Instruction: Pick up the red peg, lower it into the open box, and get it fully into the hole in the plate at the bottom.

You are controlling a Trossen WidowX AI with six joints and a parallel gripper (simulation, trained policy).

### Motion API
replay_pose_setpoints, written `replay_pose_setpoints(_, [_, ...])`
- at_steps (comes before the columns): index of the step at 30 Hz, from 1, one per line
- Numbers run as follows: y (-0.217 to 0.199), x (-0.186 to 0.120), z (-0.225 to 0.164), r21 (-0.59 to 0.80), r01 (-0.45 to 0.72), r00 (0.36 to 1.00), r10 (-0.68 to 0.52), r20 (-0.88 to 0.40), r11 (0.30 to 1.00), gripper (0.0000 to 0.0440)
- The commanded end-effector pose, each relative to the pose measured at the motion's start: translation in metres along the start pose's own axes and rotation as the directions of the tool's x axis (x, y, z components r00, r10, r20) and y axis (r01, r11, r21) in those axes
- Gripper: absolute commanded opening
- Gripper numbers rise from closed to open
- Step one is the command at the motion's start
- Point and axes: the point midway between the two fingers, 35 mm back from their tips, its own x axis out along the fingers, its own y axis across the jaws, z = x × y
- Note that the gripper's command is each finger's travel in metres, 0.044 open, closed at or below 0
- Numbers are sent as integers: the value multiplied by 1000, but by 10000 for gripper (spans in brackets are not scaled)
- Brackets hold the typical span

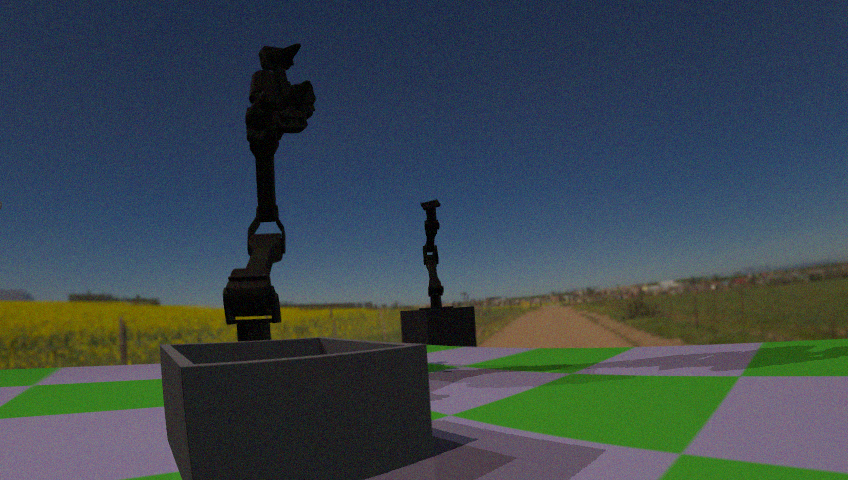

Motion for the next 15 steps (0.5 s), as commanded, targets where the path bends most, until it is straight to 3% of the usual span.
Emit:
replay_pose_setpoints(1, [3,2,-3,31,-12,1000,12,-11,999,415])
replay_pose_setpoints(3, [8,6,-9,93,-36,999,39,-28,995,439])
replay_pose_setpoints(15, [48,29,-43,447,-154,968,224,-108,881,440])
